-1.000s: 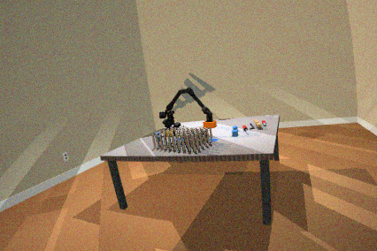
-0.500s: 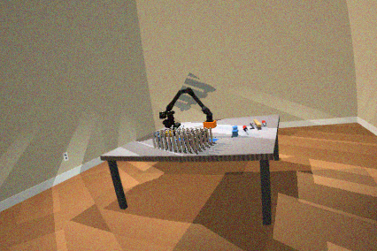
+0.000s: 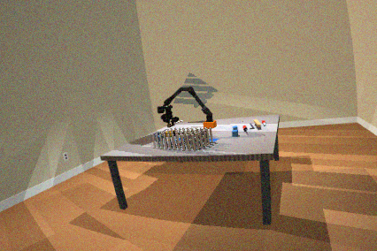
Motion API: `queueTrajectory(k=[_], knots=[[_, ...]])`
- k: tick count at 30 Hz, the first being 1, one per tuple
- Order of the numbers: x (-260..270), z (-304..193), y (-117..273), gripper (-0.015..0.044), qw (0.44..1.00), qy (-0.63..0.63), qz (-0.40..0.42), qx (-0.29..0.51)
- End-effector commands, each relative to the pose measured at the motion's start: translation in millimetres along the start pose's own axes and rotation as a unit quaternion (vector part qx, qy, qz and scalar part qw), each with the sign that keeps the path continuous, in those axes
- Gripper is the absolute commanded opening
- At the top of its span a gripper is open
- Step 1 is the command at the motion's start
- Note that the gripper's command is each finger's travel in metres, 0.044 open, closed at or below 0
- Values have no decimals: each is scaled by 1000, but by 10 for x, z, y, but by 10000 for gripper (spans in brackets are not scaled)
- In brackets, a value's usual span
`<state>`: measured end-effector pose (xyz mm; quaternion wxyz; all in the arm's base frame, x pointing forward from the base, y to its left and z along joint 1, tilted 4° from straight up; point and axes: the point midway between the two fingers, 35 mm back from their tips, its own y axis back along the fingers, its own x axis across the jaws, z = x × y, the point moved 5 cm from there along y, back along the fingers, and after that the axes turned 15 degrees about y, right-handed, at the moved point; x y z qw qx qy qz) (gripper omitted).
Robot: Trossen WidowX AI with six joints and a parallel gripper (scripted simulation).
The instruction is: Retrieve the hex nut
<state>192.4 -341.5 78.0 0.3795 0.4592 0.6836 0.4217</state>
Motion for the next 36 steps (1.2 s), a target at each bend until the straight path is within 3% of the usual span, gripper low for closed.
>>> queueTrajectory(k=[1,12,20,36], knots=[[-90,-134,319,0,1000,-1,-8,-2],[-111,-453,984,0,1000,0,-8,-2],[-102,-468,1029,0,1000,2,-9,-3],[349,44,1445,0,968,233,-59,-72]])
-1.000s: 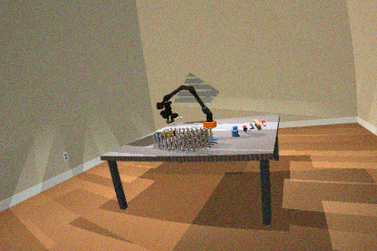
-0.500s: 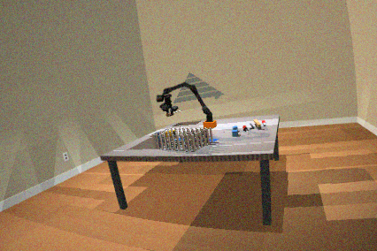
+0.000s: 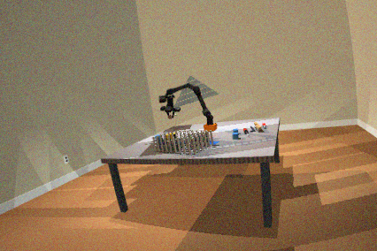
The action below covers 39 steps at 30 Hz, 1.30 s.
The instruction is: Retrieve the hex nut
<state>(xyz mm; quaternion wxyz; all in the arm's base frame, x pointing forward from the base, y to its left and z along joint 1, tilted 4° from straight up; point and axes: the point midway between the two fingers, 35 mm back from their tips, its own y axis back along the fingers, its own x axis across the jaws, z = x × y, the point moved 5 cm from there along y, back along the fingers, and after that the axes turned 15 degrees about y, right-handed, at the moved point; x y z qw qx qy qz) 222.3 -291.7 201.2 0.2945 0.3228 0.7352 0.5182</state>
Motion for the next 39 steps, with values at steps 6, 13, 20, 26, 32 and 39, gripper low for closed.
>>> queueTrajectory(k=[6,13,20,26,32,39], knots=[[191,385,230,0,988,144,-38,-39],[353,641,372,0,965,244,-67,-64],[541,868,502,0,931,342,-96,-84],[722,1046,604,0,893,422,-122,-101],[920,1207,697,0,847,496,-149,-117],[1162,1376,791,0,779,585,-182,-132]])
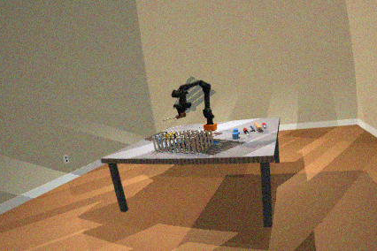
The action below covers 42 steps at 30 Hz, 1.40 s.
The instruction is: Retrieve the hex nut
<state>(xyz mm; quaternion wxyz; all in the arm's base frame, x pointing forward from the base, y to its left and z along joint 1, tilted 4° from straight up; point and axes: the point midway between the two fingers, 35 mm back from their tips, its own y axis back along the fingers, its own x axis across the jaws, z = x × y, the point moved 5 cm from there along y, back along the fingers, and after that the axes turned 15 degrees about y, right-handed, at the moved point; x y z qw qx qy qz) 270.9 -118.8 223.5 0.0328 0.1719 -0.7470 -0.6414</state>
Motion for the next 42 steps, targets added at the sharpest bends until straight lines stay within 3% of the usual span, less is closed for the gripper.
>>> queueTrajectory(k=[1,16,37,42], knots=[[-50,199,48,0,997,74,-26,-9],[-127,822,156,0,944,310,-106,-33],[-2,1628,281,0,769,598,-222,-40],[6,1652,284,0,762,606,-226,-40]])
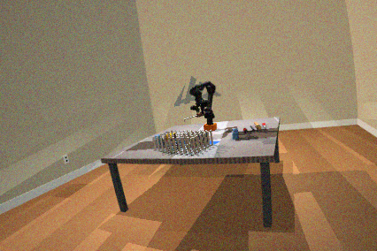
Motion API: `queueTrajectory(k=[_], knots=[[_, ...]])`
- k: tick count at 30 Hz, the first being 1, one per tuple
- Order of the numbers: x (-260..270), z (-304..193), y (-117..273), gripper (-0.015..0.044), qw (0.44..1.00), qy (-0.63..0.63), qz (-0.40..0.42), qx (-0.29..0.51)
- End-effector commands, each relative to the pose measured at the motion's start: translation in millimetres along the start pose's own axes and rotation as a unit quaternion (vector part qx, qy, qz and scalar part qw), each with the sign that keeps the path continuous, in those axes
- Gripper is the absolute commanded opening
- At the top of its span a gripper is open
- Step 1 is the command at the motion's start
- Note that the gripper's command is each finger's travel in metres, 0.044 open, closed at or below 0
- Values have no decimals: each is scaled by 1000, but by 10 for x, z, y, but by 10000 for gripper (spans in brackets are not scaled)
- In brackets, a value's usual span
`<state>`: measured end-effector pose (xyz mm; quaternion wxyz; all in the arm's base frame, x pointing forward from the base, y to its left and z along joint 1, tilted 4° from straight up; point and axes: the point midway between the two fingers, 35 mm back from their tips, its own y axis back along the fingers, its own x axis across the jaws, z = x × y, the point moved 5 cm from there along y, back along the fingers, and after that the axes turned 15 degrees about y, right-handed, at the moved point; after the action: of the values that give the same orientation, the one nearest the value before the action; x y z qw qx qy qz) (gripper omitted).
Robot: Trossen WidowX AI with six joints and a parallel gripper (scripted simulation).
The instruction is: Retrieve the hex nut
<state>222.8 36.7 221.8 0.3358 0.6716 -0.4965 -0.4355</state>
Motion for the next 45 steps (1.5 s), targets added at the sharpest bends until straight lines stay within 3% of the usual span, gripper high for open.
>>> queueTrajectory(k=[1,9,38,45], knots=[[-43,26,2,0,1000,22,-9,4],[-27,28,-87,0,1000,22,-9,4],[239,571,-1405,0,1000,21,-9,6],[248,609,-1448,0,1000,21,-9,6]])
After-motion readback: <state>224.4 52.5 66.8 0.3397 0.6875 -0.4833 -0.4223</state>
